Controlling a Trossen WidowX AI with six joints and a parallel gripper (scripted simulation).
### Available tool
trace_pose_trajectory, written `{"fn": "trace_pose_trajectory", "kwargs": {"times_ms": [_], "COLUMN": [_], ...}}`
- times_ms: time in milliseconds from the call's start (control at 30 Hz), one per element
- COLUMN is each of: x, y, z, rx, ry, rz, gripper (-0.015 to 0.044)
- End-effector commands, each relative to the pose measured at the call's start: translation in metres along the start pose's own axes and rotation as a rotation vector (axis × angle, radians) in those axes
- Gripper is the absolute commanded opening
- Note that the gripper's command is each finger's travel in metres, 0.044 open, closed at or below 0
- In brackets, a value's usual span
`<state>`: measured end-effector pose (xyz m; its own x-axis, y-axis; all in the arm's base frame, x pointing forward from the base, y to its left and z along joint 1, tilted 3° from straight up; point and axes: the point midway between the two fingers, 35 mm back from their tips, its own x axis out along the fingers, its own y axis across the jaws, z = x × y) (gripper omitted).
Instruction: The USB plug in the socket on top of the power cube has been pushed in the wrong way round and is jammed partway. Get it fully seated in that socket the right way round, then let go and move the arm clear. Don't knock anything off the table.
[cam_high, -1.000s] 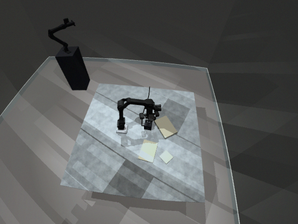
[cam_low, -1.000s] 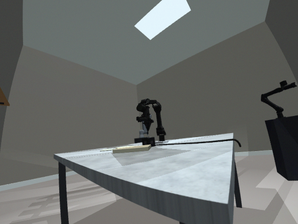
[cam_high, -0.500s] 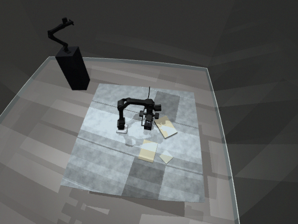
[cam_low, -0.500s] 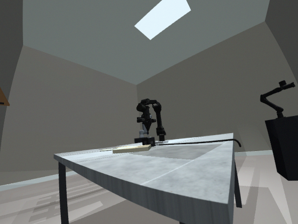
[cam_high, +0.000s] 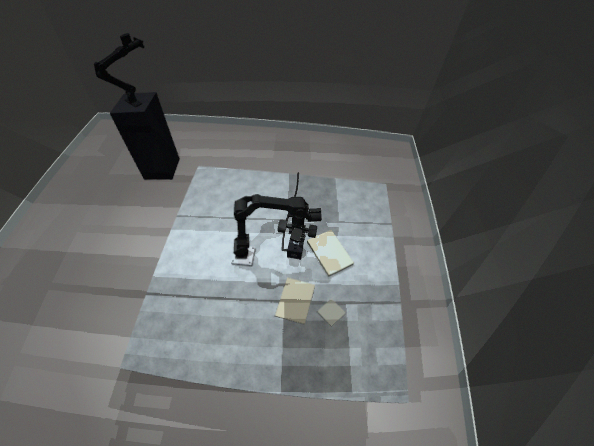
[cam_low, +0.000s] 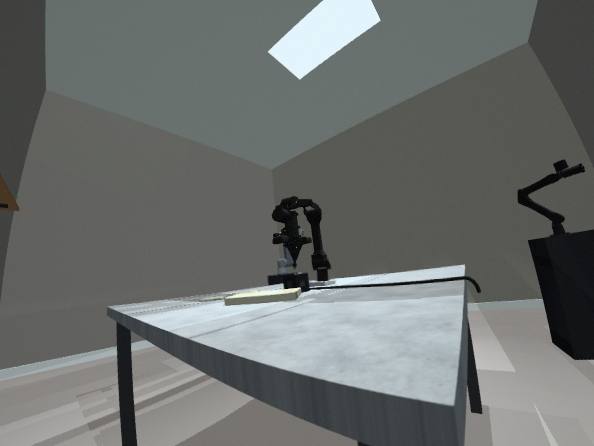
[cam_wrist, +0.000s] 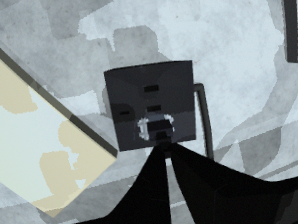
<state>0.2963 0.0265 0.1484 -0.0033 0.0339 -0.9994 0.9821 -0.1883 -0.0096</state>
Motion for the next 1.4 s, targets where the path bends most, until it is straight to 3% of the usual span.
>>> {"fn": "trace_pose_trajectory", "kwargs": {"times_ms": [0, 1367], "x": [0.0004, 0.0051], "y": [0.0001, -0.0003], "z": [-0.0005, -0.0037], "rx": [0.000, 0.002], "ry": [0.005, 0.044], "rz": [0.001, 0.000], "gripper": [0.0000, 0.0000]}}
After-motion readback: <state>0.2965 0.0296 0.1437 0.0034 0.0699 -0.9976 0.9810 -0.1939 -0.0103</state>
